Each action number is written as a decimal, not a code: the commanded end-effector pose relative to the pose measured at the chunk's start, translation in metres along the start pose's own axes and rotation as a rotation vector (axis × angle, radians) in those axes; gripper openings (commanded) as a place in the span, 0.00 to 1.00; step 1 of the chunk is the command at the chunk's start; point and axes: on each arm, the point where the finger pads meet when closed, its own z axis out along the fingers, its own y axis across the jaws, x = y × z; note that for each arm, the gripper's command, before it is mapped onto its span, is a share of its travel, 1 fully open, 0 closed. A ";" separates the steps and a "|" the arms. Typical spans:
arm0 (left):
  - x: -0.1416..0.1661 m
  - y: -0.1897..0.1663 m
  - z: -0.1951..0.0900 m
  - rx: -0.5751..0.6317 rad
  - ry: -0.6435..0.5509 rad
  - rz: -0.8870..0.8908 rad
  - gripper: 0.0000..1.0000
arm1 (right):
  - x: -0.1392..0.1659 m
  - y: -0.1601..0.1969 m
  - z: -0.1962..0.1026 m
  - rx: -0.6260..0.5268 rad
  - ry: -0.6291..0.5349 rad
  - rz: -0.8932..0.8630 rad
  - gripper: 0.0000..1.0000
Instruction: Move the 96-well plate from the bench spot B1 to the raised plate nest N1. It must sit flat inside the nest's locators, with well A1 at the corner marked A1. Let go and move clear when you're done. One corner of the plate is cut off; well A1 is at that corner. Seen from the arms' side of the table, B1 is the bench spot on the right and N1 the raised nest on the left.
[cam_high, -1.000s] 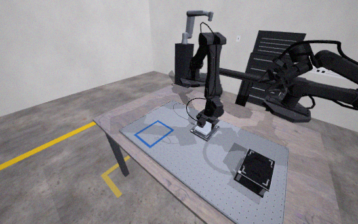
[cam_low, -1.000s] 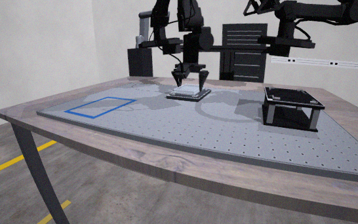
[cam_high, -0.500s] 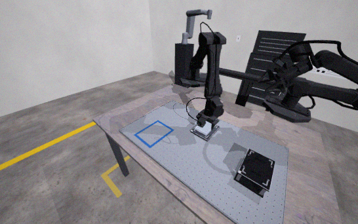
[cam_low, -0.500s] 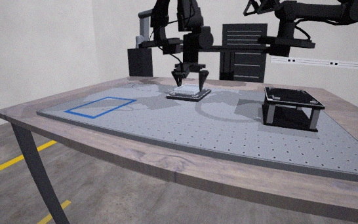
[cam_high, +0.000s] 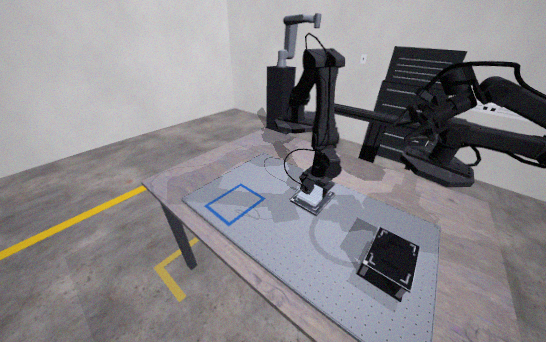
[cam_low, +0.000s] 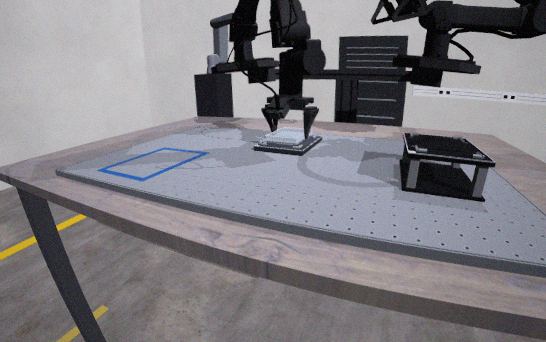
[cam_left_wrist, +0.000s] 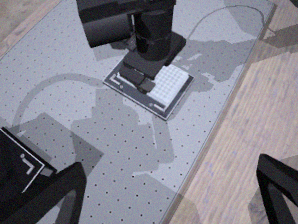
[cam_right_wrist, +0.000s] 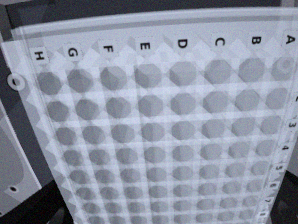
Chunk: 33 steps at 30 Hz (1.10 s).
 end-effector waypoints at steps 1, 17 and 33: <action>0.000 0.000 -0.002 0.000 -0.006 -0.001 1.00 | -0.014 0.011 -0.017 -0.034 -0.020 0.018 0.82; 0.000 0.000 -0.002 0.000 -0.006 -0.001 1.00 | -0.012 0.012 -0.015 -0.033 -0.025 0.008 0.82; 0.000 0.000 -0.002 0.000 -0.006 -0.001 1.00 | -0.017 0.013 0.005 -0.031 -0.041 0.003 0.82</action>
